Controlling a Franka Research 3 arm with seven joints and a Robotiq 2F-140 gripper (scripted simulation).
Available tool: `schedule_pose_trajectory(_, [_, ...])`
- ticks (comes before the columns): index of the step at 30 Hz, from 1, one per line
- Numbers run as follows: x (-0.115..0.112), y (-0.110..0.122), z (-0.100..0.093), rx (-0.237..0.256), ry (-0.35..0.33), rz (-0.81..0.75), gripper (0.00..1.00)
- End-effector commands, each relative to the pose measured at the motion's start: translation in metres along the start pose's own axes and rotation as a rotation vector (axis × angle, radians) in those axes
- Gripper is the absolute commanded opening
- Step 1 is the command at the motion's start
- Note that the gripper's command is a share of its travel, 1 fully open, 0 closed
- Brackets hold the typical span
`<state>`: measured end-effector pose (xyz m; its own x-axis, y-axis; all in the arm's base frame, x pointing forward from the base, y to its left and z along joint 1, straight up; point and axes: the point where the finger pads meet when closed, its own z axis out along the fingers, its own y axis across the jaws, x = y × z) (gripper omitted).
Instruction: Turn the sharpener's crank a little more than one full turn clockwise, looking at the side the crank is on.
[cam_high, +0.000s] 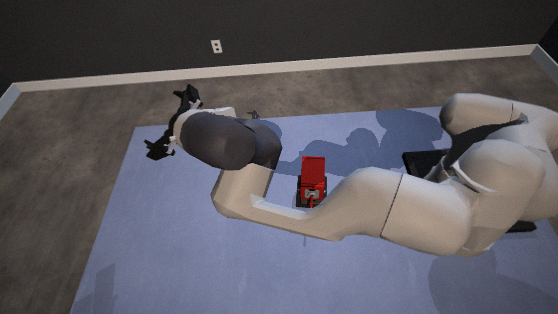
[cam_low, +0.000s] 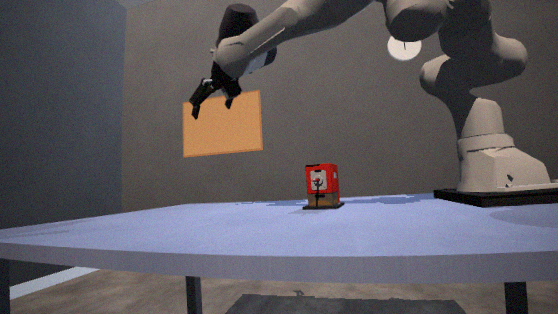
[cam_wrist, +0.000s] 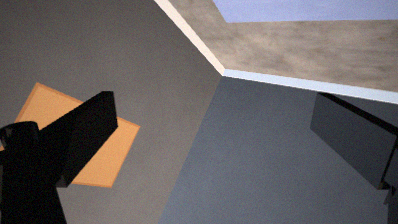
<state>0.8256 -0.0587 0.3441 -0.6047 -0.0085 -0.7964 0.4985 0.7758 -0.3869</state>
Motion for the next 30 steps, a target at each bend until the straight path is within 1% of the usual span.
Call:
schedule_pose_trajectory(1, [0.027, -0.031, 0.004, 0.022, 0.092, 0.139, 1.00])
schedule_pose_trajectory(9, [0.079, -0.088, 0.010, 0.058, 0.237, 0.321, 1.00])
schedule_pose_trajectory(11, [0.079, -0.088, 0.010, 0.058, 0.237, 0.321, 1.00])
schedule_pose_trajectory(12, [0.098, -0.104, 0.010, 0.069, 0.284, 0.378, 1.00])
schedule_pose_trajectory(19, [0.151, -0.138, 0.008, 0.097, 0.413, 0.529, 1.00])
schedule_pose_trajectory(26, [0.210, -0.165, 0.000, 0.126, 0.553, 0.681, 1.00])
schedule_pose_trajectory(28, [0.210, -0.165, 0.000, 0.126, 0.553, 0.681, 1.00])
schedule_pose_trajectory(29, [0.233, -0.172, -0.005, 0.136, 0.605, 0.736, 1.00])
schedule_pose_trajectory(30, [0.240, -0.174, -0.007, 0.140, 0.623, 0.753, 1.00])
